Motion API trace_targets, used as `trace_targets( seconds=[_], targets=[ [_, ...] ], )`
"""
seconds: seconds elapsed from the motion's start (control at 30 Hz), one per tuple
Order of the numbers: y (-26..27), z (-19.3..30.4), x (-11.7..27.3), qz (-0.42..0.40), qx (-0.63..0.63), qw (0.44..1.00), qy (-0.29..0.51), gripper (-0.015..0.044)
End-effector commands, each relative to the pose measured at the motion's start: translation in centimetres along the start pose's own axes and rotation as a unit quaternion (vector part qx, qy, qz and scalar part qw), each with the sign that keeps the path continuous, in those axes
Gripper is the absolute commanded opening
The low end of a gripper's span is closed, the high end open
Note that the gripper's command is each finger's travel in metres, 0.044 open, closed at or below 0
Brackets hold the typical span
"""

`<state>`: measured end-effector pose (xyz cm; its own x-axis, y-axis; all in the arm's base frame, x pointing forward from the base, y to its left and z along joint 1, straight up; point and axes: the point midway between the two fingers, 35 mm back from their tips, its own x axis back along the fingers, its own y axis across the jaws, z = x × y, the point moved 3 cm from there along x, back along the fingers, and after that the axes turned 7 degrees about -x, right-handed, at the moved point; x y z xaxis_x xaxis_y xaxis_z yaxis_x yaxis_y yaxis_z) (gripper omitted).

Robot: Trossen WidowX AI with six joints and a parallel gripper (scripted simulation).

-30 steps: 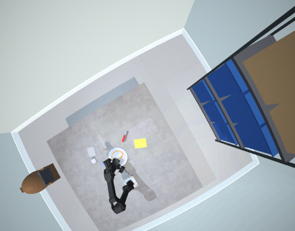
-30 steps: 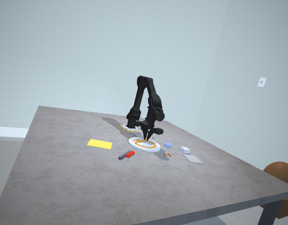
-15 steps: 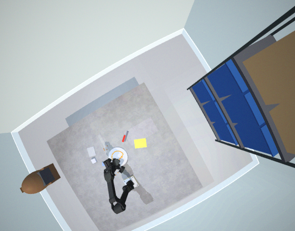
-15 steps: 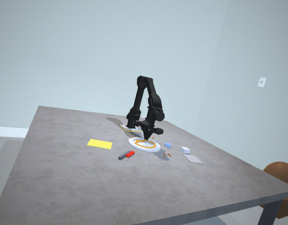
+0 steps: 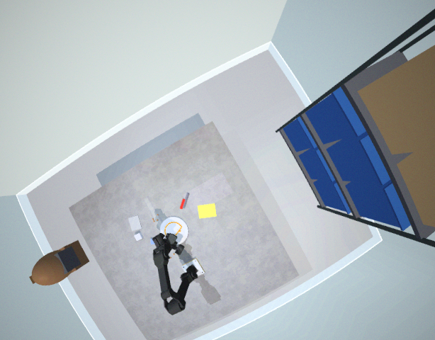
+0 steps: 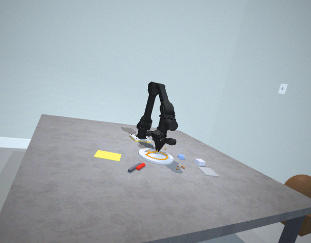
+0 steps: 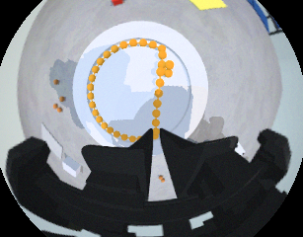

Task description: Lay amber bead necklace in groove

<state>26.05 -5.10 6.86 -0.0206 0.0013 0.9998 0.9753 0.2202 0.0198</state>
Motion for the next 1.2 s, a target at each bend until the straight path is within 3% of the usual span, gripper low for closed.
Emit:
trace_targets(
  seconds=[0.0, 0.7, 1.17],
  targets=[
    [0.0, -0.1, 0.5, 0.0, 0.002, 1.0, -0.002, 0.0],
    [-1.1, 0.4, -0.3, 0.0, 0.002, 1.0, -0.002, 0.0],
    [-1.1, 0.5, 0.2, 0.0, 0.001, 1.0, -0.001, 0.0368]
  ],
)
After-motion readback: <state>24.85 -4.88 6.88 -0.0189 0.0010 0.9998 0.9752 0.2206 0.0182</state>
